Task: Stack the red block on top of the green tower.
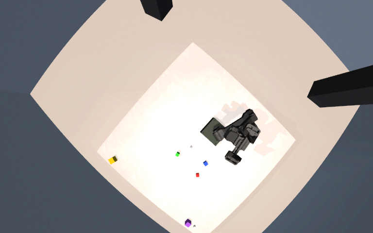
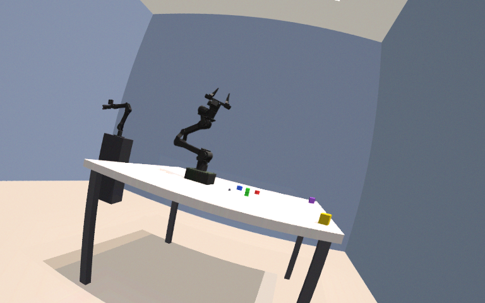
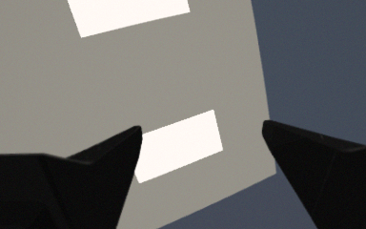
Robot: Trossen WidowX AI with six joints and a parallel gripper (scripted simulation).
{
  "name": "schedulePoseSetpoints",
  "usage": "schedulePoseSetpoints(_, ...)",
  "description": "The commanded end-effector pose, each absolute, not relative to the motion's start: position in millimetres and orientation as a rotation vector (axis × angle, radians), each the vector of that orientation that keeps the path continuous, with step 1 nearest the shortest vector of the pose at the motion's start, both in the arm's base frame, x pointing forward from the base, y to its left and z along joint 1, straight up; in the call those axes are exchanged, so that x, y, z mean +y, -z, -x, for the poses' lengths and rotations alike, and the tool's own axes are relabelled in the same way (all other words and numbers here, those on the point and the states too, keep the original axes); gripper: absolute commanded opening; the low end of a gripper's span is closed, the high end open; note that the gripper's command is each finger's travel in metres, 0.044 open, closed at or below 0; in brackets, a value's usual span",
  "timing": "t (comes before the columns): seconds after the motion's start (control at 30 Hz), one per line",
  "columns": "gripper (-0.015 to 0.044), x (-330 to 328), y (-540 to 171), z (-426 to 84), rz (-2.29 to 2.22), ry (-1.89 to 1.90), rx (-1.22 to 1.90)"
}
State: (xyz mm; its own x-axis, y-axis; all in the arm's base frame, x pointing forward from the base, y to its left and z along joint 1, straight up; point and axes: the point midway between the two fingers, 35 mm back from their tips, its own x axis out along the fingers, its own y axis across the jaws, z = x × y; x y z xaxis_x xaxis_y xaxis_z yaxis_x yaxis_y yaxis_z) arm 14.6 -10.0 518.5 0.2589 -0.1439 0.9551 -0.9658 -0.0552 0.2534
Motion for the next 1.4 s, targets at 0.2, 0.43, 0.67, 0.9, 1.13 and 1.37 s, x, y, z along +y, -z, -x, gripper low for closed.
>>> schedulePoseSetpoints(0.2, 0.0440, -32.1, -516.7, -70.7, -1.505, -0.749, -1.015)
schedulePoseSetpoints(0.43, 0.0440, -51.6, -510.4, -139.3, -1.597, -0.531, -0.856)
schedulePoseSetpoints(0.67, 0.0440, -61.1, -490.2, -207.3, -1.649, -0.328, -0.666)
schedulePoseSetpoints(0.9, 0.0440, -61.4, -455.3, -271.3, -1.648, -0.129, -0.443)
schedulePoseSetpoints(1.13, 0.0440, -54.6, -412.9, -326.2, -1.619, 0.046, -0.212)
schedulePoseSetpoints(1.37, 0.0440, -40.5, -363.1, -370.6, -1.560, 0.199, 0.029)
